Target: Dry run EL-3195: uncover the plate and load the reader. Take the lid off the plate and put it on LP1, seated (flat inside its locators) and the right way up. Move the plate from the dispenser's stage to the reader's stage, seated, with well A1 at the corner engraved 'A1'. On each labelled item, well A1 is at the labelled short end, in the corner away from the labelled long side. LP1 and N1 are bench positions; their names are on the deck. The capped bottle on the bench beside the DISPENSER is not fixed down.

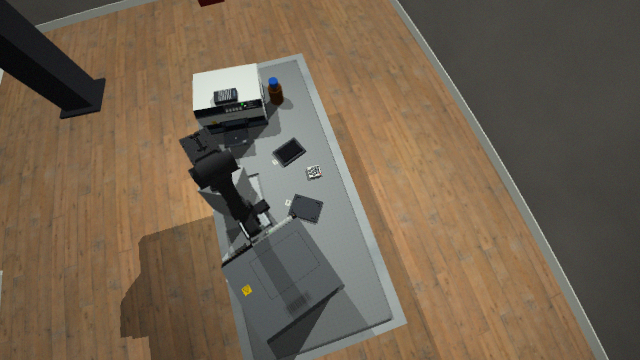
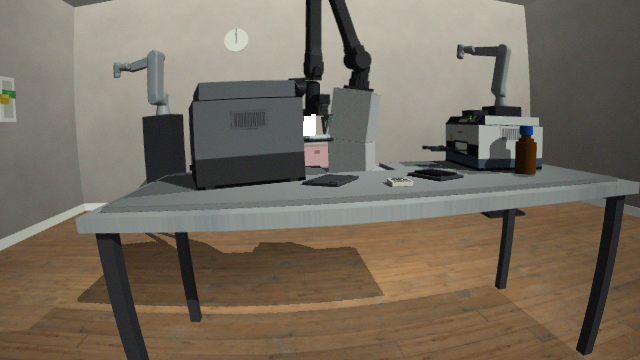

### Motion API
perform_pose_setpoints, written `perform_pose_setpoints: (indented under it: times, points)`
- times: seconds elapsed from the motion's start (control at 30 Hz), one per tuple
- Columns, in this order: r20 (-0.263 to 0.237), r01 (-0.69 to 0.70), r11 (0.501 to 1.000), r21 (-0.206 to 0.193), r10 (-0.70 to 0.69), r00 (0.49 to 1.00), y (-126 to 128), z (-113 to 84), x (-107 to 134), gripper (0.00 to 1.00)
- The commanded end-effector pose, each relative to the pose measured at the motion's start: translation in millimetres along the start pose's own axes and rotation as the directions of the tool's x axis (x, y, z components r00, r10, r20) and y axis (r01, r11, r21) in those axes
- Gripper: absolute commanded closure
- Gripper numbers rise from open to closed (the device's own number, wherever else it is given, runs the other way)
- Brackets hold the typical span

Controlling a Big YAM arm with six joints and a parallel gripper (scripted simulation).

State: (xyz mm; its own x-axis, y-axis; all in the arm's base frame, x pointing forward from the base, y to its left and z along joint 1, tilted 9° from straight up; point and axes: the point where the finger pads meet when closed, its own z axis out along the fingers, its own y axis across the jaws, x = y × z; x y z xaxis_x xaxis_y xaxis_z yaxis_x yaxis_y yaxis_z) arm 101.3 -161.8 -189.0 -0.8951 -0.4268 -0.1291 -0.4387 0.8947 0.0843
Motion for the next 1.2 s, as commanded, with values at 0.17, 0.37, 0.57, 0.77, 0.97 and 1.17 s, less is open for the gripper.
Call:
perform_pose_setpoints:
  times: [0.17, 0.37, 0.57, 0.77, 0.97, 1.17]
  points:
    - [-0.002, -0.004, 1.000, -0.010, 0.004, 1.000, 5.3, -4.0, 1.2, 0.00]
    - [-0.003, 0.018, 1.000, 0.018, -0.018, 1.000, -6.5, -6.5, 0.1, 0.00]
    - [-0.002, 0.002, 1.000, 0.010, -0.002, 1.000, -4.4, -9.8, 3.1, 0.00]
    - [-0.002, 0.006, 1.000, -0.004, -0.006, 1.000, 4.2, -15.0, 2.2, 0.00]
    - [-0.003, 0.004, 1.000, 0.009, -0.004, 1.000, -4.1, -12.1, 0.9, 0.00]
    - [-0.003, -0.002, 1.000, -0.006, 0.002, 1.000, 2.9, -13.8, 0.2, 0.00]
